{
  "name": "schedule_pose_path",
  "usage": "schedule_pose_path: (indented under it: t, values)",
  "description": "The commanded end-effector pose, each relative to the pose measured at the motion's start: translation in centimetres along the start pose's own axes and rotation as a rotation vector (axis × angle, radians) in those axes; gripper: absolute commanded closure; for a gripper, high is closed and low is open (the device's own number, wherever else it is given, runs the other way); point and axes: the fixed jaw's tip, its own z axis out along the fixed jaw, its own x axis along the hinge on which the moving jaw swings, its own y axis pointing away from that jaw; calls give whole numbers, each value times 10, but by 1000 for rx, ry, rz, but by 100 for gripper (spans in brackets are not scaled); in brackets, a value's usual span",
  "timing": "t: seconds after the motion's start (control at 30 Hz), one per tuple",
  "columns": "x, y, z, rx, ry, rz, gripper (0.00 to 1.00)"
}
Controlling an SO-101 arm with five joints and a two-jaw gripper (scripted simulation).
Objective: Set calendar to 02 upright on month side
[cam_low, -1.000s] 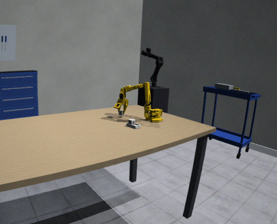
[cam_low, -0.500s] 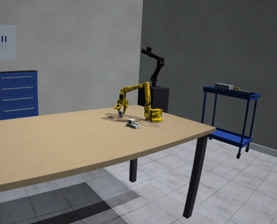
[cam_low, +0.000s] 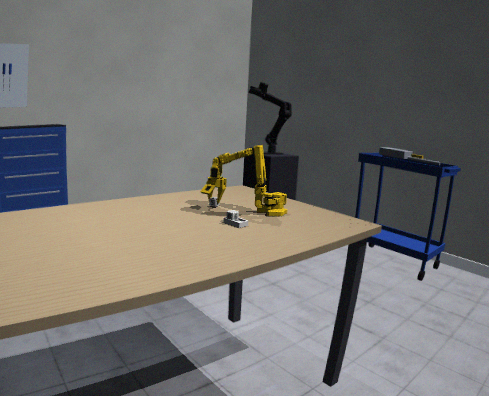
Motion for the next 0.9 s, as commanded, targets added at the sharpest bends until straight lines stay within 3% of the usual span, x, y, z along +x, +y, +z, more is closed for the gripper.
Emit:
schedule_pose_path:
  t: [0.0,0.87]
  values:
    - [1,-4,-1,28,-8,1,100]
    - [1,-4,1,28,-8,1,100]
